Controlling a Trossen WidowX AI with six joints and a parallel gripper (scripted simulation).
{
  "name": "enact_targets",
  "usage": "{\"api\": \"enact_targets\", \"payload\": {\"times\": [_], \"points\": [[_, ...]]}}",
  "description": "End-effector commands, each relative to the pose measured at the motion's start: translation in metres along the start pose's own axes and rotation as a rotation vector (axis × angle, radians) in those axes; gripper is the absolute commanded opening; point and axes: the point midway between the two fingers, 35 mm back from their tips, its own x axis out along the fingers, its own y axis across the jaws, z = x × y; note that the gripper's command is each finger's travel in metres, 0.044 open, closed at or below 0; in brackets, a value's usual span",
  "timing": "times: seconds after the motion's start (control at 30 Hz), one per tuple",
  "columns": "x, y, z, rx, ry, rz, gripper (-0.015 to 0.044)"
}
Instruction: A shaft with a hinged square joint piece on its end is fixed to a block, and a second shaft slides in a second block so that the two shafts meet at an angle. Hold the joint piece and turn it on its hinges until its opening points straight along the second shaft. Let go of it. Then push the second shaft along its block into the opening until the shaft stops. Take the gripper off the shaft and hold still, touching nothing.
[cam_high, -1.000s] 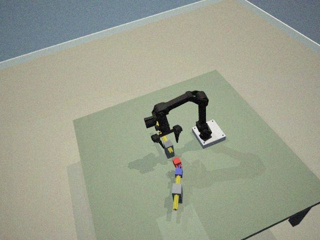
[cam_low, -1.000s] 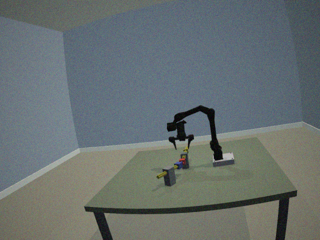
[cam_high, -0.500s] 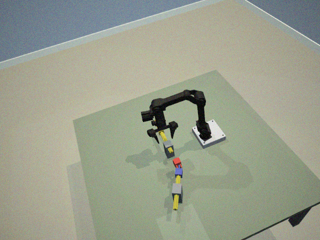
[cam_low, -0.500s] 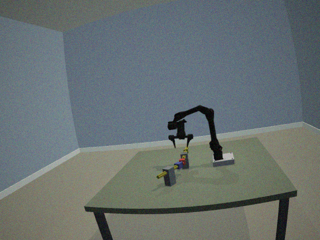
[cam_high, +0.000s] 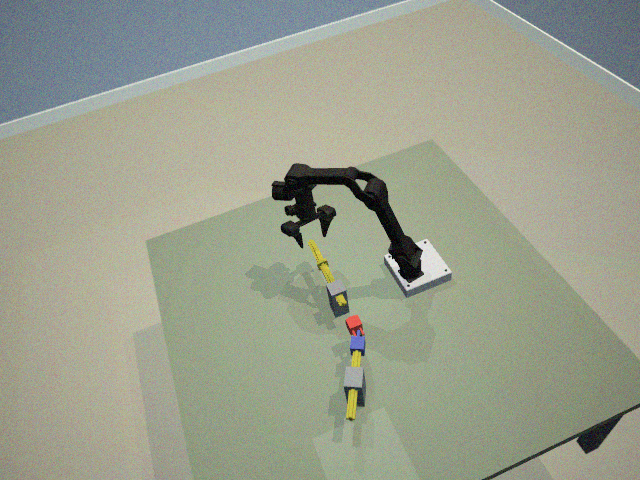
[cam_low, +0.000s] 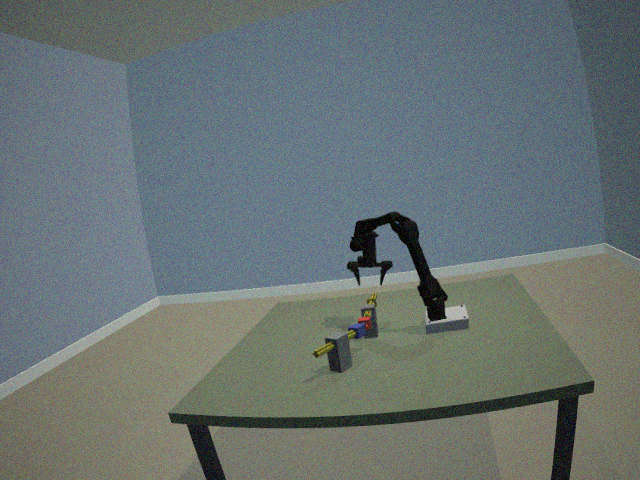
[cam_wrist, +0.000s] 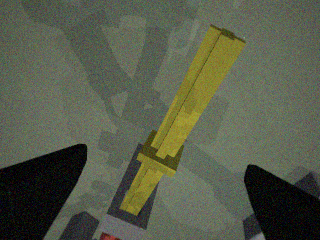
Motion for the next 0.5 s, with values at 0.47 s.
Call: {"api": "enact_targets", "payload": {"times": [0.47], "points": [[0.037, -0.009, 0.018, 0.166, -0.18, -0.15, 0.044]]}}
